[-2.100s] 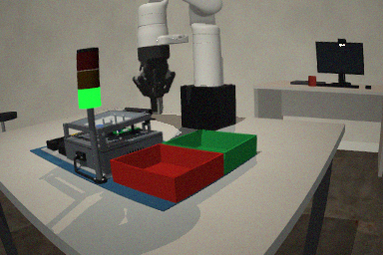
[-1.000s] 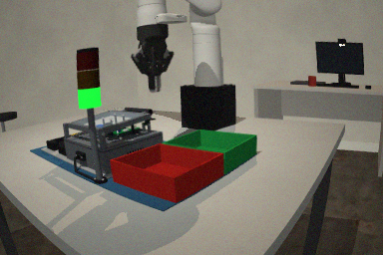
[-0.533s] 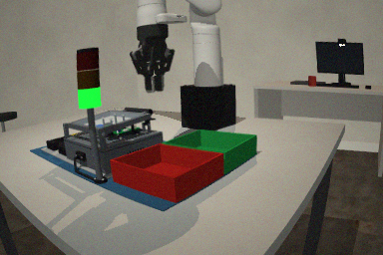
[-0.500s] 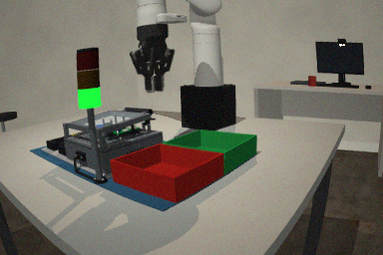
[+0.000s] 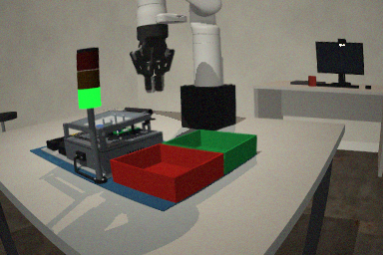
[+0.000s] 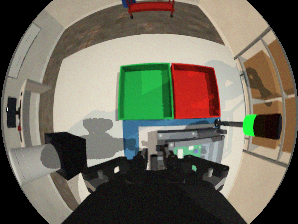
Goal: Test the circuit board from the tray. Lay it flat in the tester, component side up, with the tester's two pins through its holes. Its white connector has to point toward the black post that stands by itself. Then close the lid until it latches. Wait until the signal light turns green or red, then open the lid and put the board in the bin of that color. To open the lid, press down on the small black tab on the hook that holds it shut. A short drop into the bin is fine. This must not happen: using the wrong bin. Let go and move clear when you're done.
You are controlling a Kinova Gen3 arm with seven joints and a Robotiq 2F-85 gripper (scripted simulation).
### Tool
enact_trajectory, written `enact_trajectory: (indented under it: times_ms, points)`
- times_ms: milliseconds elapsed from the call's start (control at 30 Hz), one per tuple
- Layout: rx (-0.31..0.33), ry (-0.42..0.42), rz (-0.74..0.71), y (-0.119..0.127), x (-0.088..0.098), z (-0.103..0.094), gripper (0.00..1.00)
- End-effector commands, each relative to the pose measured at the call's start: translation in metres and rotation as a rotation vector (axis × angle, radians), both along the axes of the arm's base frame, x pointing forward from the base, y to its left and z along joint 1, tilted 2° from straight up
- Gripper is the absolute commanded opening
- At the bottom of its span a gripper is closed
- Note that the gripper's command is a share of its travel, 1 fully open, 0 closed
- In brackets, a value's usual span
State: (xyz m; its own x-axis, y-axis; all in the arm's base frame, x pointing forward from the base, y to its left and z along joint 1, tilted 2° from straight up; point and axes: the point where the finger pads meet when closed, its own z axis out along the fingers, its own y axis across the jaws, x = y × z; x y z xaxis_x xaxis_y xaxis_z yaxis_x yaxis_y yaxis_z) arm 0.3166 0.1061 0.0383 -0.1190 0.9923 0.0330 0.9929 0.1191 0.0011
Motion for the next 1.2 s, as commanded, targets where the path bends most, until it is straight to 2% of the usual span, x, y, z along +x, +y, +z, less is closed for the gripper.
enact_trajectory:
  times_ms: [0,367,733,1000,1167]
  points:
    - [-0.002,-0.003,-0.001,-0.001,0.002,0.002,0.26]
    - [-0.003,-0.001,0.002,-0.005,0.001,0.001,0.26]
    - [-0.004,0.001,-0.001,-0.047,0.001,0.000,0.26]
    - [-0.004,0.000,-0.002,-0.066,0.002,0.000,0.26]
    - [-0.004,0.000,0.004,-0.067,0.002,0.000,0.26]
